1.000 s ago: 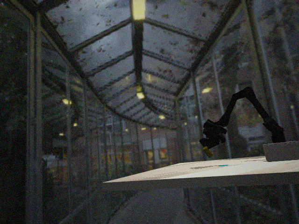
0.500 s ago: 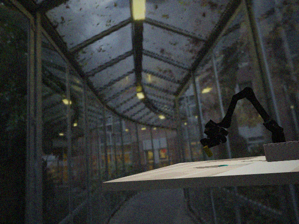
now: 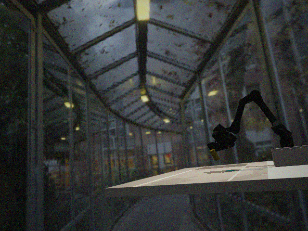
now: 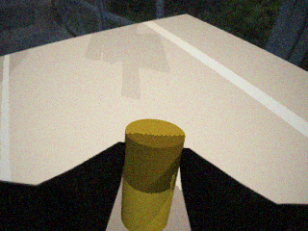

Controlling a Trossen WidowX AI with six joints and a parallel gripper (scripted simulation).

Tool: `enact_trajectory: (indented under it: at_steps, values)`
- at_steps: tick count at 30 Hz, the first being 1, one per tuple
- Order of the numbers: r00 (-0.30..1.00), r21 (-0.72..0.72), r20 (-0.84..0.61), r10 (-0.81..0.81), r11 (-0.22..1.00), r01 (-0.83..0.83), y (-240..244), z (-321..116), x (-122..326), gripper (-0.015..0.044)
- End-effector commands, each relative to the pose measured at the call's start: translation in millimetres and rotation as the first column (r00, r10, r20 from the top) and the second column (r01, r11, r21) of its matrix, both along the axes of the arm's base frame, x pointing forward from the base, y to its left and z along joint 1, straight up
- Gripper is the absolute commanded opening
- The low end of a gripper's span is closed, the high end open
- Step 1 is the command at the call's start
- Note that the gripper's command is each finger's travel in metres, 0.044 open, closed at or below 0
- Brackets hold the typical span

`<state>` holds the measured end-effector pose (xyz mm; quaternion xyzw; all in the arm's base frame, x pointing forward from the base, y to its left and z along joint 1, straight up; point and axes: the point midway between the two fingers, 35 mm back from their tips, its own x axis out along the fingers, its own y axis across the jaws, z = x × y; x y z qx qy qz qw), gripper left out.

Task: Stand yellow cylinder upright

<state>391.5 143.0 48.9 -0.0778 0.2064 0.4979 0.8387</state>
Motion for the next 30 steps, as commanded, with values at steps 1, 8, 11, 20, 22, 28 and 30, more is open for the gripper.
enact_trajectory:
  at_steps: [1, 8, 11, 20, 22, 28, 30]
  values:
    - [1.000, 0.023, -0.002, 0.005, 1.000, -0.005, -1.3, -1.0, -4.6, 0.0105]
    - [1.000, 0.055, 0.020, 0.014, 0.998, -0.015, -3.9, 1.1, -8.1, 0.0105]
    - [0.999, 0.068, 0.029, 0.017, 0.998, -0.019, -5.1, 2.0, -9.9, 0.0105]
    - [0.998, 0.105, 0.058, 0.030, 0.994, -0.036, -8.6, 5.0, -15.6, 0.0105]
    - [0.997, 0.112, 0.065, 0.033, 0.993, -0.040, -9.4, 5.6, -17.0, 0.0105]
    - [0.996, 0.135, 0.085, 0.042, 0.989, -0.053, -11.8, 7.7, -21.5, 0.0105]
    - [0.995, 0.142, 0.091, 0.045, 0.988, -0.057, -12.6, 8.4, -23.1, 0.0105]
